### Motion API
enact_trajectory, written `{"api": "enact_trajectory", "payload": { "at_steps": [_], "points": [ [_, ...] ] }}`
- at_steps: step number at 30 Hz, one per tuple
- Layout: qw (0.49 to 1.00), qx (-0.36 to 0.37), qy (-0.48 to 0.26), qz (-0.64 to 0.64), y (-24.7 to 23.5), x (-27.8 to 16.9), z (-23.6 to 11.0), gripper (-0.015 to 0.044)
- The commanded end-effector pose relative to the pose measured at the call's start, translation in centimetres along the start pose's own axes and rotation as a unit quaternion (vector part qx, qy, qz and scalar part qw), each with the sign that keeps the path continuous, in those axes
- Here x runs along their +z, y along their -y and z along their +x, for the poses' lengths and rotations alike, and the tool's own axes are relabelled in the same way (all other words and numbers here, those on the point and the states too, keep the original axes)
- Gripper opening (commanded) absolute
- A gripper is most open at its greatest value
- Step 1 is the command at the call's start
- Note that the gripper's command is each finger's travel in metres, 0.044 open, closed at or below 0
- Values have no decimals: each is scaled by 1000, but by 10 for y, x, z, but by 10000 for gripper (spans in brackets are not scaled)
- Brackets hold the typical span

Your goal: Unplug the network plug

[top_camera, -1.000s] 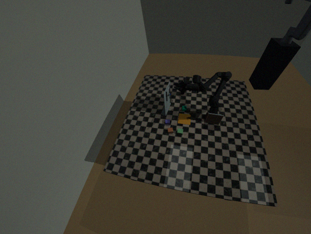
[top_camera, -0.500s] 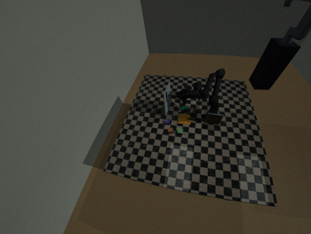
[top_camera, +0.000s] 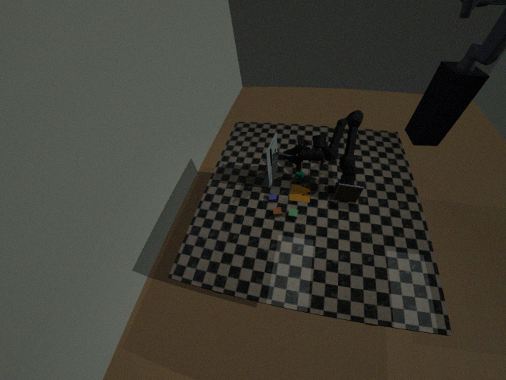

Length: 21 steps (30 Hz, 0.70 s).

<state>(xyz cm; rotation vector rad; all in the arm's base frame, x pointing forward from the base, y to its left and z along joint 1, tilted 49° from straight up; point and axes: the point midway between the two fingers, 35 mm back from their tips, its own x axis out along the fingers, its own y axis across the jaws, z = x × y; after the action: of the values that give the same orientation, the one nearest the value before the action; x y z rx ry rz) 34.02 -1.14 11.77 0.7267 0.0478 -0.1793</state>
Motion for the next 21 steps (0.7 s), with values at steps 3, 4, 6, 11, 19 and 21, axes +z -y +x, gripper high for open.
{"api": "enact_trajectory", "payload": {
  "at_steps": [3, 4, 6, 11, 19, 21],
  "points": [
    [1000, 2, -1, 3, -1, 2, 9, 156],
    [1000, 2, -1, 3, -1, 3, 11, 156],
    [1000, 2, -1, 3, -1, 3, 14, 156],
    [1000, 2, -1, 3, -1, 6, 22, 156],
    [1000, 2, 0, 3, -1, 9, 34, 156],
    [1000, 2, 0, 3, -1, 10, 37, 156]
  ]
}}
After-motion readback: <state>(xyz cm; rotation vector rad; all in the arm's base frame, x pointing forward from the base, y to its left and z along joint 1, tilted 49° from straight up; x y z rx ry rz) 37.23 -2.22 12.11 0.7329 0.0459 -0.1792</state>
